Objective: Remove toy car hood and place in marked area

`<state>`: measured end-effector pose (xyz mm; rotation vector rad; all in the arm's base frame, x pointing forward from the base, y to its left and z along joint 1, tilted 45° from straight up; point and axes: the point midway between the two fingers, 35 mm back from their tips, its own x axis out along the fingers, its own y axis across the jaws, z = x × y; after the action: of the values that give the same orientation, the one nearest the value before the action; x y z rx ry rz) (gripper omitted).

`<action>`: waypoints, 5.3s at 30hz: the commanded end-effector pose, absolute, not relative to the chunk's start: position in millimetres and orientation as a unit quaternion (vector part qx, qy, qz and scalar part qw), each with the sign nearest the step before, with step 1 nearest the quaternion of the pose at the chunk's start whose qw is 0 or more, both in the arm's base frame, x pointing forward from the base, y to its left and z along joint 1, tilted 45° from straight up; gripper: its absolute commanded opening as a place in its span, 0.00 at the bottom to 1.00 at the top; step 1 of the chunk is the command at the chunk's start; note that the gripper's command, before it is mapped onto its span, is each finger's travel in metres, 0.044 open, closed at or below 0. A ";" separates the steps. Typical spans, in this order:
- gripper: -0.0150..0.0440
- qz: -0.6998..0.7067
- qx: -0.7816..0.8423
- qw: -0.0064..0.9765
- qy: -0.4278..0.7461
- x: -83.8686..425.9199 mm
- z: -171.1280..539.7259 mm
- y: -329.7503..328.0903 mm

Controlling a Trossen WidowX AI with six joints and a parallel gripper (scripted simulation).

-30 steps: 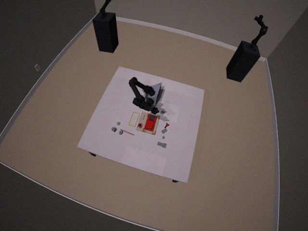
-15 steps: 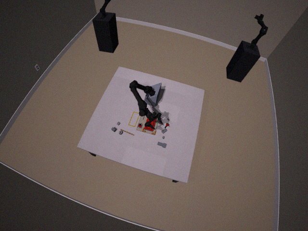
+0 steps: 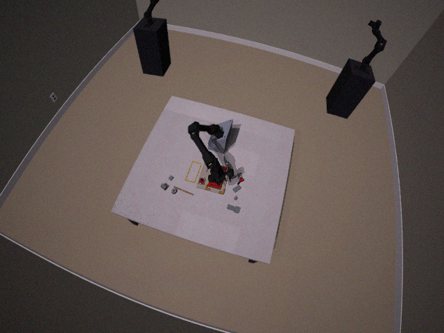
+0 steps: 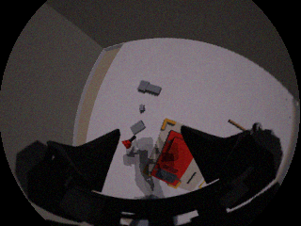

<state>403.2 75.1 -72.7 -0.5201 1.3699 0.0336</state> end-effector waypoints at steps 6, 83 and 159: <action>1.00 -0.290 -0.246 0.643 0.665 337.9 -80.9 -9.9; 1.00 -0.290 -0.247 0.643 0.665 330.4 -116.0 -50.1; 0.25 -0.291 -0.244 0.643 0.665 330.7 -115.2 -48.7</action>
<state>330.3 -51.5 -117.2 -0.5619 1.5158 -0.6628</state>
